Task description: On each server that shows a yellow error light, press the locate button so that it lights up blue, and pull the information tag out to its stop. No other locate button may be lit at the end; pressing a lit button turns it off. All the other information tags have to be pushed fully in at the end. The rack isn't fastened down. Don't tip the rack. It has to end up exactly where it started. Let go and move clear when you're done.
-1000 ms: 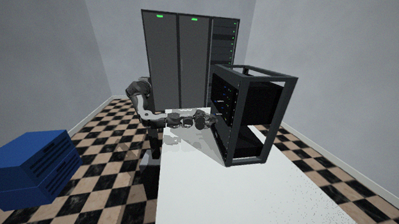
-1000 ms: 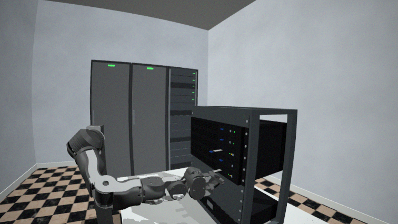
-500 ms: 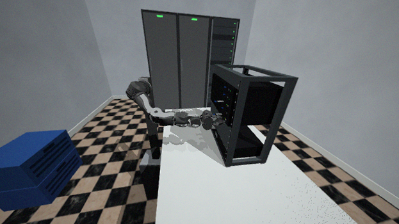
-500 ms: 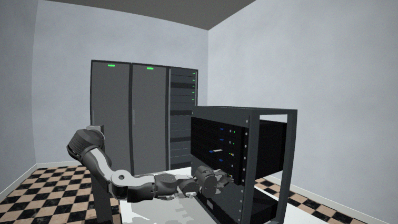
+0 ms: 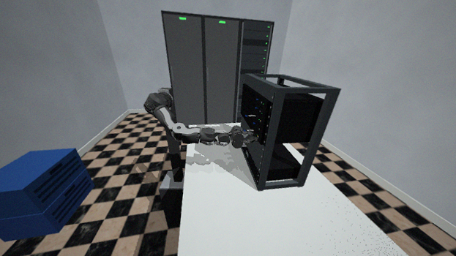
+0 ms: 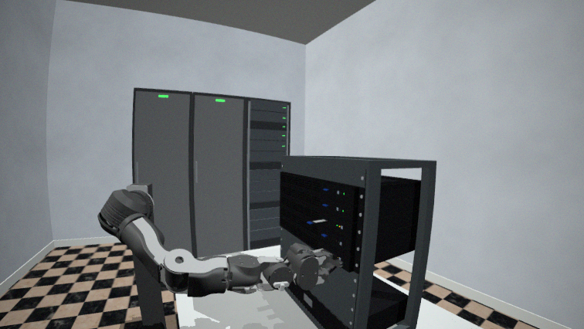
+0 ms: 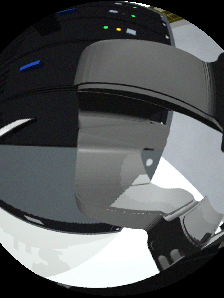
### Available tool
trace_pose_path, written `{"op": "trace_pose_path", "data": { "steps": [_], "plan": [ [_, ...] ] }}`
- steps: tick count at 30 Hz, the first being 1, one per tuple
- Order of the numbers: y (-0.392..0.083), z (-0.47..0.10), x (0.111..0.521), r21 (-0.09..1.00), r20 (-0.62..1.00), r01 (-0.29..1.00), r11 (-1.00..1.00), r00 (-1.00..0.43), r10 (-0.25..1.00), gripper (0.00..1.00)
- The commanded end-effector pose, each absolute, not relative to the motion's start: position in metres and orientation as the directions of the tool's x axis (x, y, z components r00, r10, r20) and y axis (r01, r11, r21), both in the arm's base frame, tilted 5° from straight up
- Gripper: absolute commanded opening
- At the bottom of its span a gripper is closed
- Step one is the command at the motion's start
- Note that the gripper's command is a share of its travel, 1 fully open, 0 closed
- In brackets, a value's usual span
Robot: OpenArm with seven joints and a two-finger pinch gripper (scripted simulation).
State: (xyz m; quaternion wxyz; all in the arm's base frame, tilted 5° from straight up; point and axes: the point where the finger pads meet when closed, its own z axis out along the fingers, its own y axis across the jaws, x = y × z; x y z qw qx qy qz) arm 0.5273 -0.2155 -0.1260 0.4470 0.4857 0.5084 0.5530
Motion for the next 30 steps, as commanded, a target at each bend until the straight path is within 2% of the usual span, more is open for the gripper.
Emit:
{"op": "trace_pose_path", "data": {
  "steps": [1, 30],
  "plan": [
    [-0.2146, -0.123, 0.5278, 0.996, 0.082, -0.01, -0.084, -0.133, 0.988, 0.0],
    [-0.2123, -0.1209, 0.5295, 0.996, 0.082, -0.01, -0.084, -0.133, 0.988, 0.0]
  ]
}}
